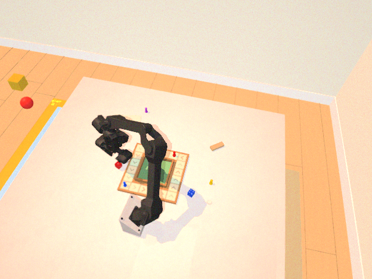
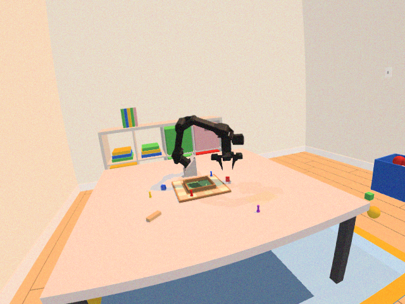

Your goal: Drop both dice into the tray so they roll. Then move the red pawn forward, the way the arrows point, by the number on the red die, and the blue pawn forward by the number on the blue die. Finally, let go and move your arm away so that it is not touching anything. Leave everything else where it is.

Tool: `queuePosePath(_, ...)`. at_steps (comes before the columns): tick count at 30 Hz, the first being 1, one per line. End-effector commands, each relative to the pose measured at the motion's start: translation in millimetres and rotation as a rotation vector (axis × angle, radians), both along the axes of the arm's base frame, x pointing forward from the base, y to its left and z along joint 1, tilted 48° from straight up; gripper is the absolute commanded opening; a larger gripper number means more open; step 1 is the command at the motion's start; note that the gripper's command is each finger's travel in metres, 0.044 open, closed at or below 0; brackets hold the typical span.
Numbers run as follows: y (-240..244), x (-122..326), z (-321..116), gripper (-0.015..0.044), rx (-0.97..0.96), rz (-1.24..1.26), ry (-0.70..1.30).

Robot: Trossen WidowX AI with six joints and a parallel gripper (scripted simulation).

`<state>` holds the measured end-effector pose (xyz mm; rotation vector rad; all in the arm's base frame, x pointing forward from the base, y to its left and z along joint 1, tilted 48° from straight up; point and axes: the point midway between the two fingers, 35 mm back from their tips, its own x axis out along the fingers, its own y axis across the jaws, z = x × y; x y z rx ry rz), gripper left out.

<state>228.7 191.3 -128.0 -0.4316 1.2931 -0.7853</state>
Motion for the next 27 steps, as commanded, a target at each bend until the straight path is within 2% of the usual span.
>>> queuePosePath(1,1,2,2,0.0275,0.008,-0.006,-0.02)
queuePosePath(27,-36,6,-31,0.0275,0.007,-0.006,-0.021)
